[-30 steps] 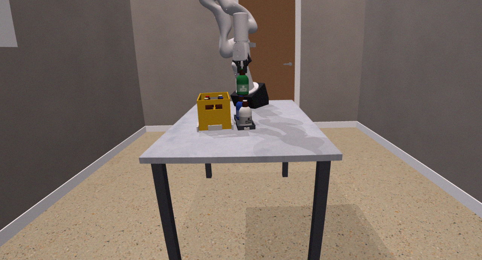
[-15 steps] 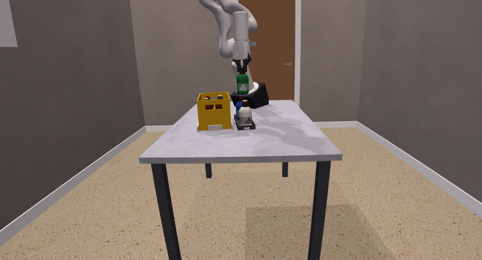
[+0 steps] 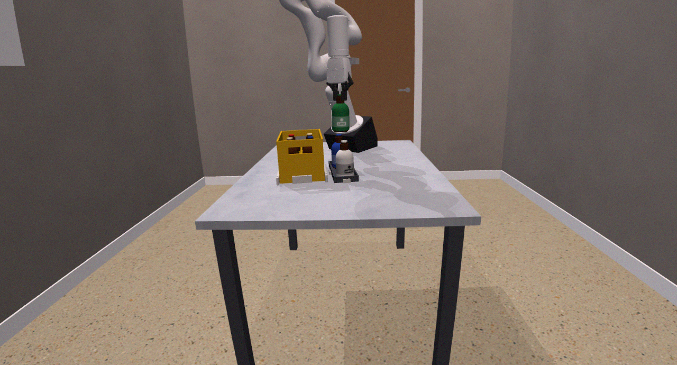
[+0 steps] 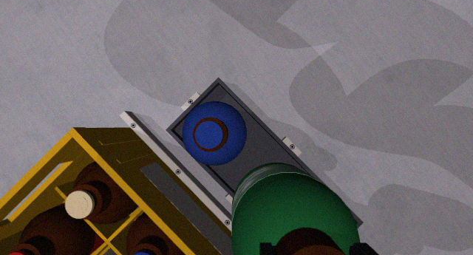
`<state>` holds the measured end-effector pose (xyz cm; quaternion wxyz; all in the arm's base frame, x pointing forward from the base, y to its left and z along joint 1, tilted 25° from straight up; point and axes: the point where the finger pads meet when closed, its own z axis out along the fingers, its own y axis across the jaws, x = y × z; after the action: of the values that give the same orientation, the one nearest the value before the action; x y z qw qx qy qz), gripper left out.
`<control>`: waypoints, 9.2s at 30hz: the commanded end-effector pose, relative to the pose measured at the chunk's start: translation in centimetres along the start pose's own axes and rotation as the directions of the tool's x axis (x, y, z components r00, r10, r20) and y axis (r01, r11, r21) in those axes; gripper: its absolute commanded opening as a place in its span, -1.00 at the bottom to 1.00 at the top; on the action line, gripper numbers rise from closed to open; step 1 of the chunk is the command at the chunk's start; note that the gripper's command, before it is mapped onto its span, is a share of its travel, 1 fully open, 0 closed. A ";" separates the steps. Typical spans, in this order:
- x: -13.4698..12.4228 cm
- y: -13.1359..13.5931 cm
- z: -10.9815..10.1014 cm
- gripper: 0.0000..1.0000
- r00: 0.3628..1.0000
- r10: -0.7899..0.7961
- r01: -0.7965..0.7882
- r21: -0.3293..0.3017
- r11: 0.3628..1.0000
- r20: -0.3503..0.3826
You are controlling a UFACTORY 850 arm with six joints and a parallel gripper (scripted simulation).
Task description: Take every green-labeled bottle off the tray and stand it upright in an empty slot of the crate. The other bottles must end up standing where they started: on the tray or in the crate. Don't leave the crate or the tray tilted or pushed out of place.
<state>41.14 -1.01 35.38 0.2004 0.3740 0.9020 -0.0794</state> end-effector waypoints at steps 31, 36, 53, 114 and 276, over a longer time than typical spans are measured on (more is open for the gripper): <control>-0.1 0.0 -0.1 -1.00 1.000 0.000 0.000 -0.001 1.000 0.001; -0.1 0.0 -0.1 -1.00 1.000 0.000 0.000 -0.001 1.000 0.001; -0.5 -0.2 -0.1 -1.00 1.000 0.000 0.000 -0.001 1.000 0.001; -8.0 -5.1 -0.1 -1.00 1.000 0.000 0.000 -0.001 1.000 0.001; -19.1 -12.2 0.5 -1.00 1.000 0.000 0.000 -0.001 1.000 0.001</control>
<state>44.84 -21.97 42.89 0.2002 0.3740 0.9021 -0.0790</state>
